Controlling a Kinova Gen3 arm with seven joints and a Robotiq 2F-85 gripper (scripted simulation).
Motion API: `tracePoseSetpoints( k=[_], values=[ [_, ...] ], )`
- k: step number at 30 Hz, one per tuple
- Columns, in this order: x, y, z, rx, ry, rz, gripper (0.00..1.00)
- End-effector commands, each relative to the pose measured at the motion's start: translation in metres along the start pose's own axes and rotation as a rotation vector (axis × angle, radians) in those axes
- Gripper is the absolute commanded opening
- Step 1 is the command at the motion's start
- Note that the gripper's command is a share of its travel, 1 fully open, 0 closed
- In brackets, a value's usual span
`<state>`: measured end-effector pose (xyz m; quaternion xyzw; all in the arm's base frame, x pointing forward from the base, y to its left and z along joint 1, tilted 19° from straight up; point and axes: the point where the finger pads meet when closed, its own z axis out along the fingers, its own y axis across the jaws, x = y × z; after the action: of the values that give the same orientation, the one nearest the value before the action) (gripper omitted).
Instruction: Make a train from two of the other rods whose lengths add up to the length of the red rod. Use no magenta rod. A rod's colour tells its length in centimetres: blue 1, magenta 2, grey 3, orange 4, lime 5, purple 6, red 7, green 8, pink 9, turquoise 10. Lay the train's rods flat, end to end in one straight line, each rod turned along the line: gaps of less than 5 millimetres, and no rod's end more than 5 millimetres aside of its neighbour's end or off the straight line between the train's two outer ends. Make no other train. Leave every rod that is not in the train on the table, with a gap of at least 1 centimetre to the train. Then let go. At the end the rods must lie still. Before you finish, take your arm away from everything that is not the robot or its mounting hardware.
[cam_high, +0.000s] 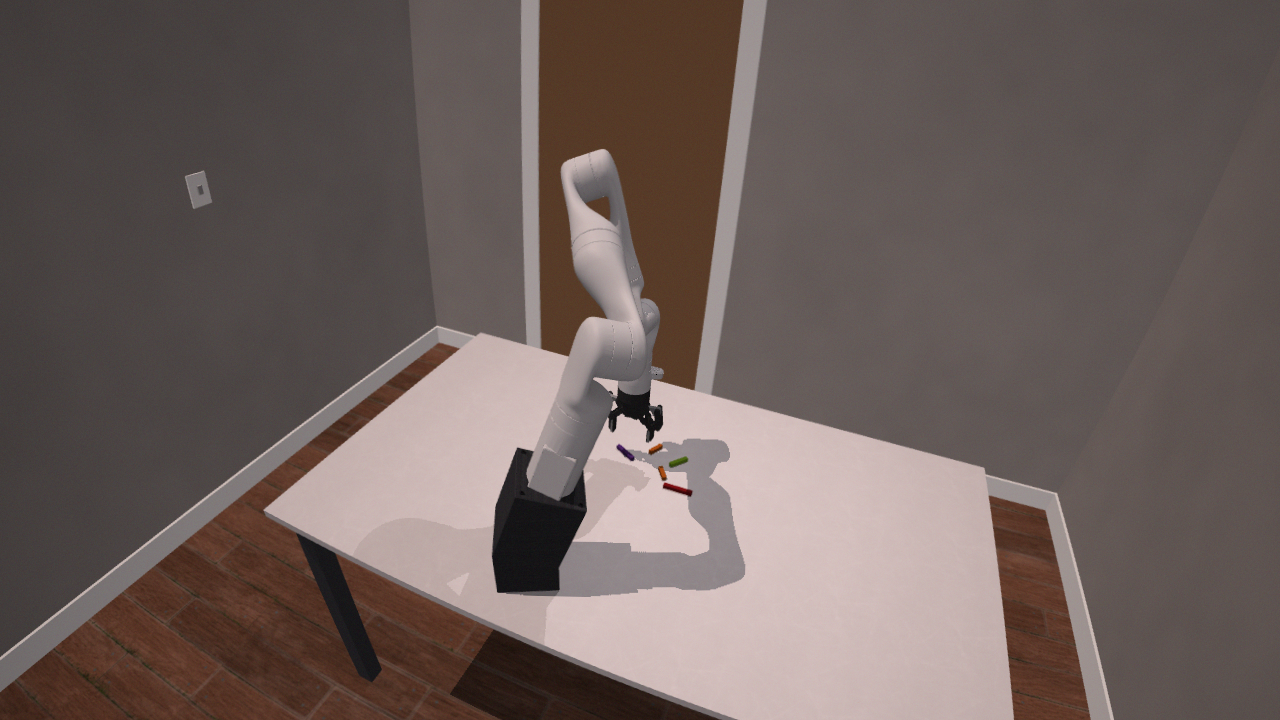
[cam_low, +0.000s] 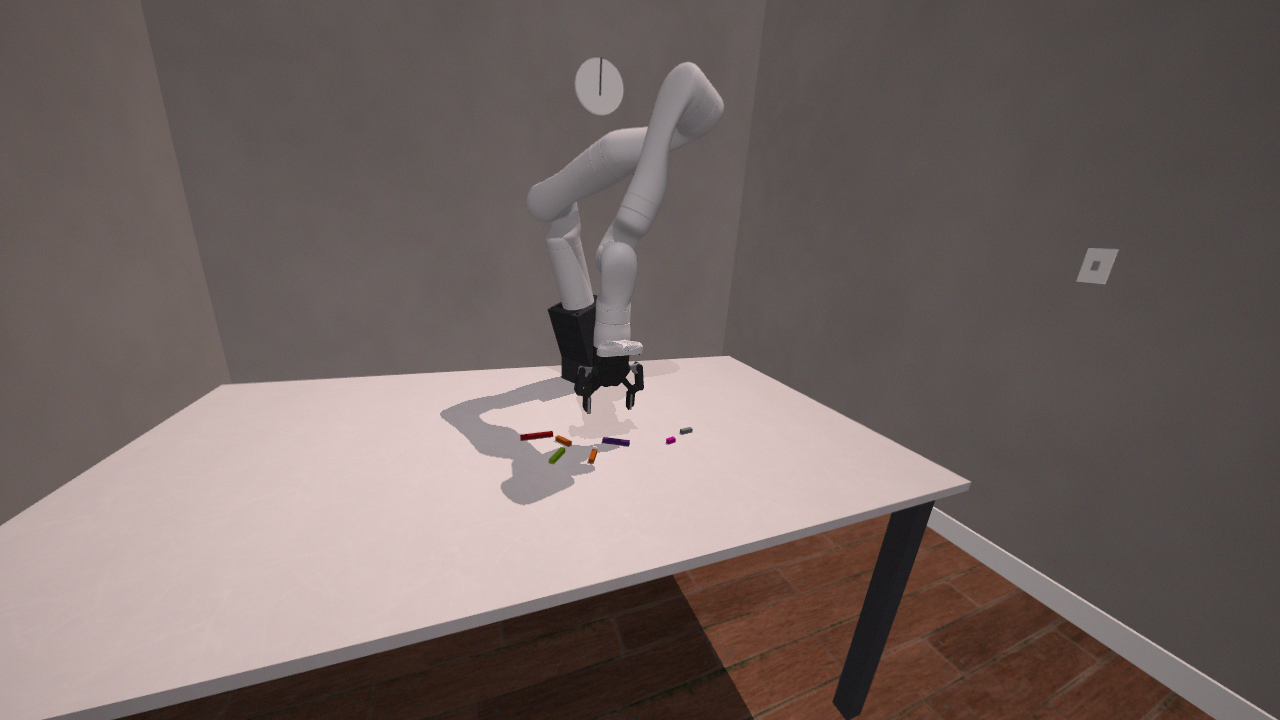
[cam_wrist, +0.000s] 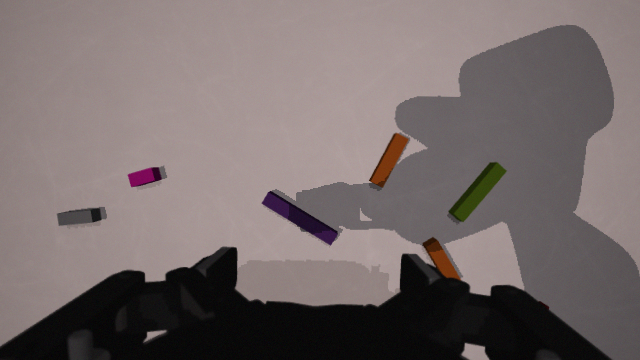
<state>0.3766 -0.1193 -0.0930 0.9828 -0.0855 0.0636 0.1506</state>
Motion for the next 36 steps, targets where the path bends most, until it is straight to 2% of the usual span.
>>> tracePoseSetpoints(
  k=[1,9,21,36],
  values=[
    [0.0,0.0,0.0,0.0,0.001,0.0,1.0],
    [0.001,-0.004,0.0,0.001,0.001,-0.022,1.0],
    [-0.004,-0.115,0.001,-0.002,0.013,-0.764,1.0],
    [-0.004,-0.118,0.001,-0.003,0.013,-0.786,1.0]
  ],
)
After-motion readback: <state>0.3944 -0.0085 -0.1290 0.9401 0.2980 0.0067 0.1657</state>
